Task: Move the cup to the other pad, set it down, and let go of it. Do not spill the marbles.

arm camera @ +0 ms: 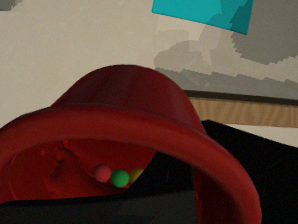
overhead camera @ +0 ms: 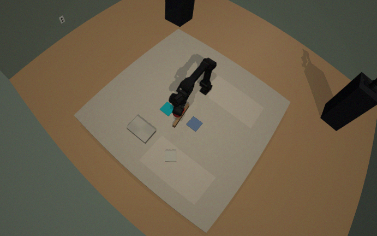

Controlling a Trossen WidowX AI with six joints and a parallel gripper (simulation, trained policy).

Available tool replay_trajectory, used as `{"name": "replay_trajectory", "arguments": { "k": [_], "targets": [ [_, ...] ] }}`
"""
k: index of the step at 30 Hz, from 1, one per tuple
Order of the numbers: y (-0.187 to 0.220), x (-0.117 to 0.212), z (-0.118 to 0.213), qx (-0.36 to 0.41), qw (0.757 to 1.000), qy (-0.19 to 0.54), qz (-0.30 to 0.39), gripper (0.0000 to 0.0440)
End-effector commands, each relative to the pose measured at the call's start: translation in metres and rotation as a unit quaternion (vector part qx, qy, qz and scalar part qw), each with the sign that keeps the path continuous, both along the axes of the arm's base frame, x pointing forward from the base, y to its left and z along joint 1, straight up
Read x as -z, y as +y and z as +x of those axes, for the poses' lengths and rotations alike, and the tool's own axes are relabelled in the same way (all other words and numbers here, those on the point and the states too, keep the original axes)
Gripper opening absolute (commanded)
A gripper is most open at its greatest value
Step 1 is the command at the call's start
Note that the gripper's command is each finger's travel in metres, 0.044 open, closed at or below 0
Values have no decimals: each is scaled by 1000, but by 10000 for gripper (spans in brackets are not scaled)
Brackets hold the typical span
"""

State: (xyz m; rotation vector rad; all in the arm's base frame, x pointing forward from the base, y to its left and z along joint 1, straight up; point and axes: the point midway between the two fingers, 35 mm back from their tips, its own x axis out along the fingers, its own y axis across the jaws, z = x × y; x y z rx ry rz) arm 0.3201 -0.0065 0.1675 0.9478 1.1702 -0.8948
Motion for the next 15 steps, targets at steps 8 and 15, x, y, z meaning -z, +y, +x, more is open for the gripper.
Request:
{"name": "replay_trajectory", "arguments": {
  "k": [8, 15],
  "targets": [
    [-43, 5, 9, 39, 999, -23, -11, 0],
    [-66, 14, 10, 63, 997, -28, -16, 0]
  ]
}}
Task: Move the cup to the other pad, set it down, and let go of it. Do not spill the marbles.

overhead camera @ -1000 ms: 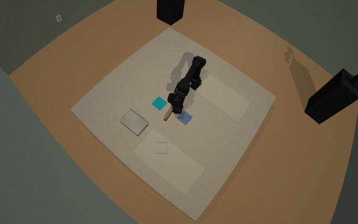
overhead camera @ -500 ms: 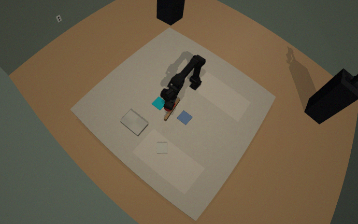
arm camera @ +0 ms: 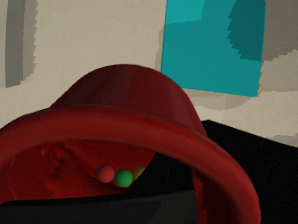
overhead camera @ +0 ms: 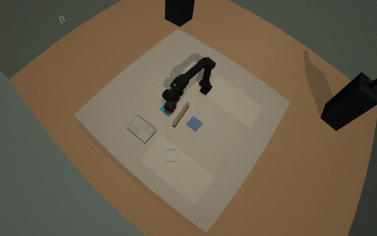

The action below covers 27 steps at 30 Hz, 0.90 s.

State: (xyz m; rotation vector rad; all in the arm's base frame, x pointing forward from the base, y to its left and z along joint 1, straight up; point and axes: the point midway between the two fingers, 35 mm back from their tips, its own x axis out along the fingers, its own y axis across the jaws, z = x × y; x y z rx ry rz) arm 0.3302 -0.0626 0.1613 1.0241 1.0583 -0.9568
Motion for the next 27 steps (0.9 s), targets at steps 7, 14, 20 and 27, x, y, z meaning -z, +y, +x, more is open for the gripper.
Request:
{"name": "replay_trajectory", "arguments": {
  "k": [7, 14, 20, 27],
  "targets": [
    [-28, 22, -3, 27, 1000, 2, -6, 0],
    [-40, 38, -7, 42, 999, 3, -7, 0],
    [-45, 55, -12, 51, 999, 5, -7, 0],
    [-46, 74, -21, 59, 998, 13, -4, 3]
  ]
}}
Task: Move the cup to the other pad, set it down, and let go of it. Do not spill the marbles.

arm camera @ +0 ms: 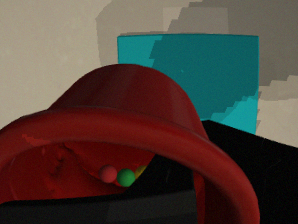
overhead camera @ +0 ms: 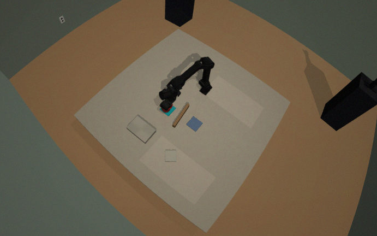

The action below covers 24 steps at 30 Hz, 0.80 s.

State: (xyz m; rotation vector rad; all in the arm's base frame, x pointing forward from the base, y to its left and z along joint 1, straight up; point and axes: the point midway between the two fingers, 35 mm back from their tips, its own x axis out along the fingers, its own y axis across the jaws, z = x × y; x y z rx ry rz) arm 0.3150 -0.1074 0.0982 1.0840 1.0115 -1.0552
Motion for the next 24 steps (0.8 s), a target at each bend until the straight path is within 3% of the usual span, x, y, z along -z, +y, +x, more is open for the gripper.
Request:
{"name": "replay_trajectory", "arguments": {
  "k": [1, 9, 13, 17, 24],
  "targets": [
    [-1, 14, -7, 4, 1000, 10, 0, 5],
    [-2, 33, -22, 17, 999, 28, 5, 22],
    [-7, 36, -23, 24, 999, 22, 4, 73],
    [-12, 29, -19, 31, 1000, -2, 2, 162],
    [-14, 16, -20, 30, 999, -29, 4, 180]
  ]
}}
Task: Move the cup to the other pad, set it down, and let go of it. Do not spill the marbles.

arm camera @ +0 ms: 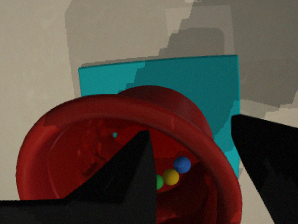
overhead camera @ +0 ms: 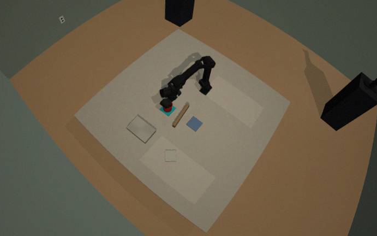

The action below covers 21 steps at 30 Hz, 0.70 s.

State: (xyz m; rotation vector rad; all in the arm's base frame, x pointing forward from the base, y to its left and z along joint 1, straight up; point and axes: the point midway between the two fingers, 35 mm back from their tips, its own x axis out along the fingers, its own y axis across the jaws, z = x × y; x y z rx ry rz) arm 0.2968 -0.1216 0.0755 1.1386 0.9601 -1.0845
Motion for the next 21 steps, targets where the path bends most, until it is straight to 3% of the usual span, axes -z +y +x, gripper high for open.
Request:
{"name": "replay_trajectory", "arguments": {
  "k": [1, 21],
  "targets": [
    [0, -8, -2, -2, 1000, -17, 2, 184],
    [-8, -63, -14, 7, 997, -83, -6, 307]
  ]
}}
